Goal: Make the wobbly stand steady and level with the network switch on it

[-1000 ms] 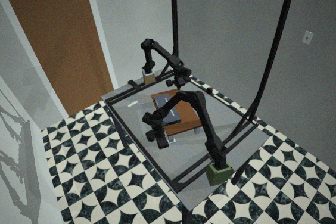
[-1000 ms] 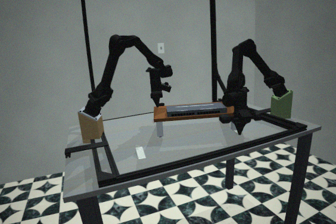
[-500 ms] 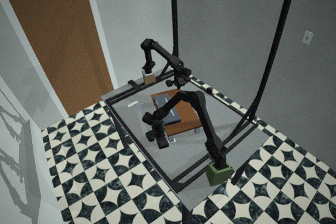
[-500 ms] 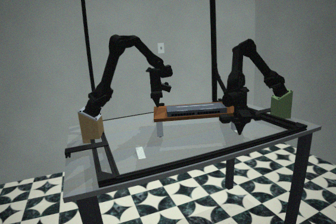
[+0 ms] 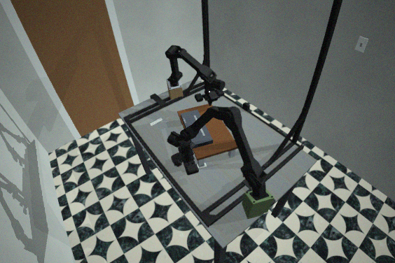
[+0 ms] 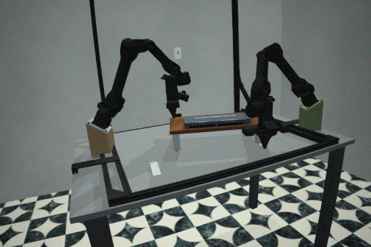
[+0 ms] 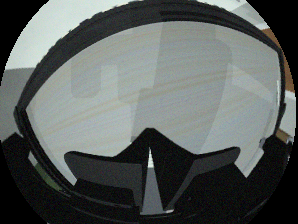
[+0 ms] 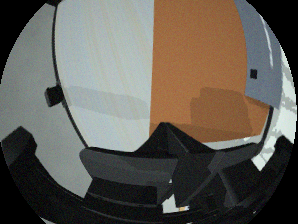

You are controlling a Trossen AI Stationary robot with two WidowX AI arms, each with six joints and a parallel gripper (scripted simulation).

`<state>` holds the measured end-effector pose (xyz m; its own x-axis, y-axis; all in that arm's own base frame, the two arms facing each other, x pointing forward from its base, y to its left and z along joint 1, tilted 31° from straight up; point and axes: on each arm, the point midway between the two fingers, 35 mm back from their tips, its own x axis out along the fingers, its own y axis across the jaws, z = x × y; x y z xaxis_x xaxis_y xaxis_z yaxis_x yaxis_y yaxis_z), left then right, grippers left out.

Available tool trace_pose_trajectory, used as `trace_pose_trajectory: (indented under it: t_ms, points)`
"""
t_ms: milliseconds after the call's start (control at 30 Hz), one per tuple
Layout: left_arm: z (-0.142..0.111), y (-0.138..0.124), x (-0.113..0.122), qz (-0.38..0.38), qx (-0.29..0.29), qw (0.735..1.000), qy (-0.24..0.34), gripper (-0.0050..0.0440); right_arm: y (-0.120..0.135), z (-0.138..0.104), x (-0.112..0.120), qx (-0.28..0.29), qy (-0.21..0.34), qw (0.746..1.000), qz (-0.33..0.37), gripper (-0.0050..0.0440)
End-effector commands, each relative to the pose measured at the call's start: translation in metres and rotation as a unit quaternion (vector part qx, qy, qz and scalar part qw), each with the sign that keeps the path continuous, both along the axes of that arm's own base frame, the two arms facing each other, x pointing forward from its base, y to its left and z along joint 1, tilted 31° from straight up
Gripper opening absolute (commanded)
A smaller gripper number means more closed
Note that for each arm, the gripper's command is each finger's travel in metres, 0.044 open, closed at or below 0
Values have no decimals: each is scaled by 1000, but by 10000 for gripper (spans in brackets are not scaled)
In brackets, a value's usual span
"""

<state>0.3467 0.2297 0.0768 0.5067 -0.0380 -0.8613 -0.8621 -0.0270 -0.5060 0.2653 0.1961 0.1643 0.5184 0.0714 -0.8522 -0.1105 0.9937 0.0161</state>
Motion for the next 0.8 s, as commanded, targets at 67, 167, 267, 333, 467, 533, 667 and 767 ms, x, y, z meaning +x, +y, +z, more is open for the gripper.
trace_pose_trajectory:
  t_ms: [67, 167, 267, 333, 467, 533, 667, 767]
  points:
    - [0, -5, 2, -5, -4, 1000, -1, 0, -3, -8, 2, -10, 6, 1000, -5, 0]
    - [0, -5, 2, -5, -4, 1000, -1, 0, -3, -8, 2, -10, 6, 1000, -5, 0]
    - [0, -5, 2, -5, -4, 1000, -1, 0, -3, -8, 2, -10, 6, 1000, -5, 0]
    - [0, -5, 2, -5, -4, 1000, -1, 0, -3, -8, 2, -10, 6, 1000, -5, 0]
    - [-2, 30, 0, 0, 0, 1000, 0, 0, -3, -8, 2, -10, 6, 1000, -5, 0]
    - [-2, 30, 0, 0, 0, 1000, 0, 0, -3, -8, 2, -10, 6, 1000, -5, 0]
    - [-2, 30, 0, 0, 0, 1000, 0, 0, -3, -8, 2, -10, 6, 1000, -5, 0]
    - [-2, 30, 0, 0, 0, 1000, 0, 0, -3, -8, 2, -10, 6, 1000, -5, 0]
